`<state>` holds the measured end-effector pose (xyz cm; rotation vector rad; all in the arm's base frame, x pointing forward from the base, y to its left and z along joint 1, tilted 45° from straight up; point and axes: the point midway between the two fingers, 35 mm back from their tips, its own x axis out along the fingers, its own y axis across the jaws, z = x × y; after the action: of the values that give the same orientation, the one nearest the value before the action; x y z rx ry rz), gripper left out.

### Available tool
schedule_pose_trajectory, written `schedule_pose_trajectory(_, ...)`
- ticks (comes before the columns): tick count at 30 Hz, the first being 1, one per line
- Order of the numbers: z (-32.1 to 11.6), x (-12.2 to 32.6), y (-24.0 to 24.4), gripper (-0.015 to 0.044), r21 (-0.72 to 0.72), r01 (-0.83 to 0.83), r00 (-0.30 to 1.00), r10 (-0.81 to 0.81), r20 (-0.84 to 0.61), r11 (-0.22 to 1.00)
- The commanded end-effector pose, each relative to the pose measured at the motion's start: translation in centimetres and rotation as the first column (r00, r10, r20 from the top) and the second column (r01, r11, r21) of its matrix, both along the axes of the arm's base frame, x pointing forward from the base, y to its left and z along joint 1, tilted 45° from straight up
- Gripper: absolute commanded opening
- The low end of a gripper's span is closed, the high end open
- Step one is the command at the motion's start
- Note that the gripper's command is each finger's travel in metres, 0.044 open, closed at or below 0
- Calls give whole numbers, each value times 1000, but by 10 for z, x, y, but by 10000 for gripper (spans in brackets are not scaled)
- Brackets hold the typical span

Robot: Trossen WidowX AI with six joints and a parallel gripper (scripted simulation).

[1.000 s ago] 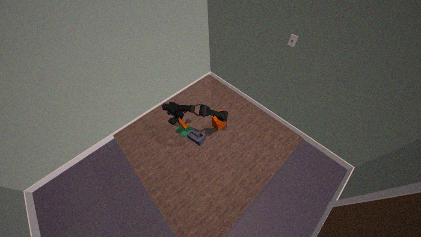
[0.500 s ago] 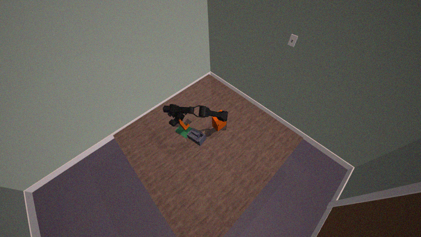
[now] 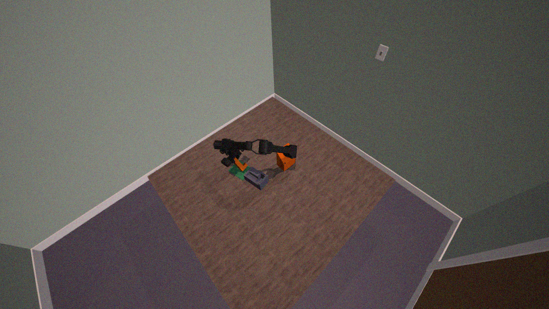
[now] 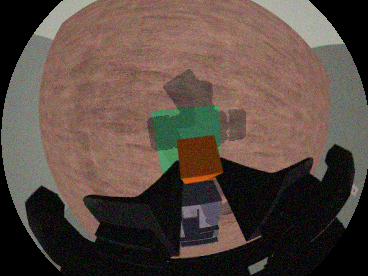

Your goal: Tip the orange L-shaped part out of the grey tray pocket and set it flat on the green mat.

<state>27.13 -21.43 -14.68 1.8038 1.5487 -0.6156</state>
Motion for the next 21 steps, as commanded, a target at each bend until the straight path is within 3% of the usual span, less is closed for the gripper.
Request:
schedule_pose_trajectory(1,-6,0,9,0,12,3,1000,-3,-7,1000)
schedule_pose_trajectory(21,-15,2,17,0,12,3,1000,-3,-7,1000)
